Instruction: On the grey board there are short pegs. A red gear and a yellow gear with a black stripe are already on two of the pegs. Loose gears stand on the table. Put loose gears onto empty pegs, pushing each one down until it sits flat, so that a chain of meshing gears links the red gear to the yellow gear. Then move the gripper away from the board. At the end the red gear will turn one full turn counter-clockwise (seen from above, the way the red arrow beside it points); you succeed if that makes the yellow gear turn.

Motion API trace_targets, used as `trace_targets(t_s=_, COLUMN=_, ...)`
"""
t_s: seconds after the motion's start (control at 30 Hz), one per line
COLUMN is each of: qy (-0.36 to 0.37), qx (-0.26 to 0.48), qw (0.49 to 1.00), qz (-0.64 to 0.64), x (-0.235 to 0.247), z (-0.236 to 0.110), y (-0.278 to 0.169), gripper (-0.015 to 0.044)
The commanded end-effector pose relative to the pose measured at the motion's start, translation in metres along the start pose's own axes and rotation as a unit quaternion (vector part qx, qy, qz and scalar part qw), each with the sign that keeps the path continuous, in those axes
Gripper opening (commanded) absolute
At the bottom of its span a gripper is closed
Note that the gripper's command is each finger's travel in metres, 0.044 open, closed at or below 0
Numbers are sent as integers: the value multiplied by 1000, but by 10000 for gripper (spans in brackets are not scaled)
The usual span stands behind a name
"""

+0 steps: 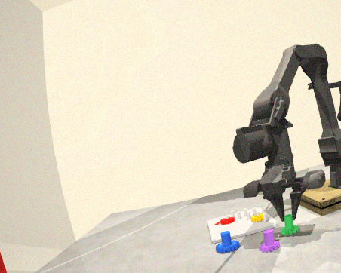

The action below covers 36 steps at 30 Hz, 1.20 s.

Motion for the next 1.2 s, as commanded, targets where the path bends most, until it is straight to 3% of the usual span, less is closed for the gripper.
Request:
trace_targets(t_s=0.0, qy=2, qx=0, qw=1000, qz=-2, x=1, z=1, y=0, gripper=59)
trace_targets(t_s=0.2, qy=1, qx=-1, qw=1000, qz=-3, x=1, z=0, y=0, gripper=0)
trace_targets(t_s=1.17, qy=-9, qx=-11, qw=1000, qz=-22, x=-1, z=-58, y=14, gripper=0)
Point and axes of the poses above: the point midway between the two fingers, 35 mm back from their tips, its own z axis out along the fingers, its own x axis across the jaws, y = z × x, the point moved 1 cm from there along -z, back along the fingers, and after that the axes turned 9 degrees about z, right-handed, at the moved point
